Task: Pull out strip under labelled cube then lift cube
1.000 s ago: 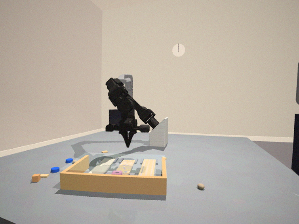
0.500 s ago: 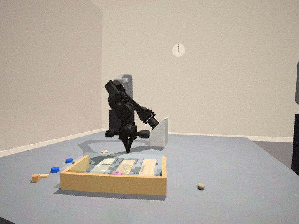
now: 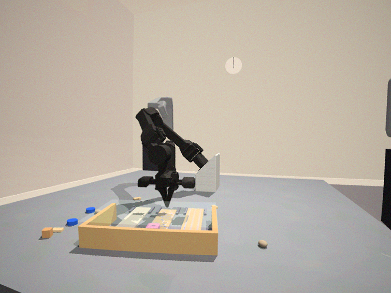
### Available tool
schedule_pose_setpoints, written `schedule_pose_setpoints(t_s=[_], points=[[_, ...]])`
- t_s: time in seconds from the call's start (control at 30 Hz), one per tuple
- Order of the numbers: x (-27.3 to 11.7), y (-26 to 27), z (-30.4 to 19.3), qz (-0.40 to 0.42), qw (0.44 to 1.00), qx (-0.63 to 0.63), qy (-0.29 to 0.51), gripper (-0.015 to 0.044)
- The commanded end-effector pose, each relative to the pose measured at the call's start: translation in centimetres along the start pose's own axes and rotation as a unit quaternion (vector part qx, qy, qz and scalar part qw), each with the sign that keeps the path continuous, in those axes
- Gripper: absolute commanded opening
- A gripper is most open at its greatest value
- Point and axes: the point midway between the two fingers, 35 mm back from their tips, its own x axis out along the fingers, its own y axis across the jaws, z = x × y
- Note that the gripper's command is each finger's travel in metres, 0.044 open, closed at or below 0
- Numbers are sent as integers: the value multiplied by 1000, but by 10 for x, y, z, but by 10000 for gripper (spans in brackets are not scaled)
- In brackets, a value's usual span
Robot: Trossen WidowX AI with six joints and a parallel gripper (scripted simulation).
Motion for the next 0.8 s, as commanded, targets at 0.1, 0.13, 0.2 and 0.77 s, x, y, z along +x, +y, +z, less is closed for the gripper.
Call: schedule_pose_setpoints(t_s=[0.1, 0.13, 0.2, 0.77], points=[[11, 0, -1, -2, 1000, -4, 1, 0], [13, 0, -1, -2, 1000, -4, 1, 0], [16, 0, -2, -2, 1000, -4, 1, 0], [18, 0, -2, -2, 1000, -4, 1, 0]])
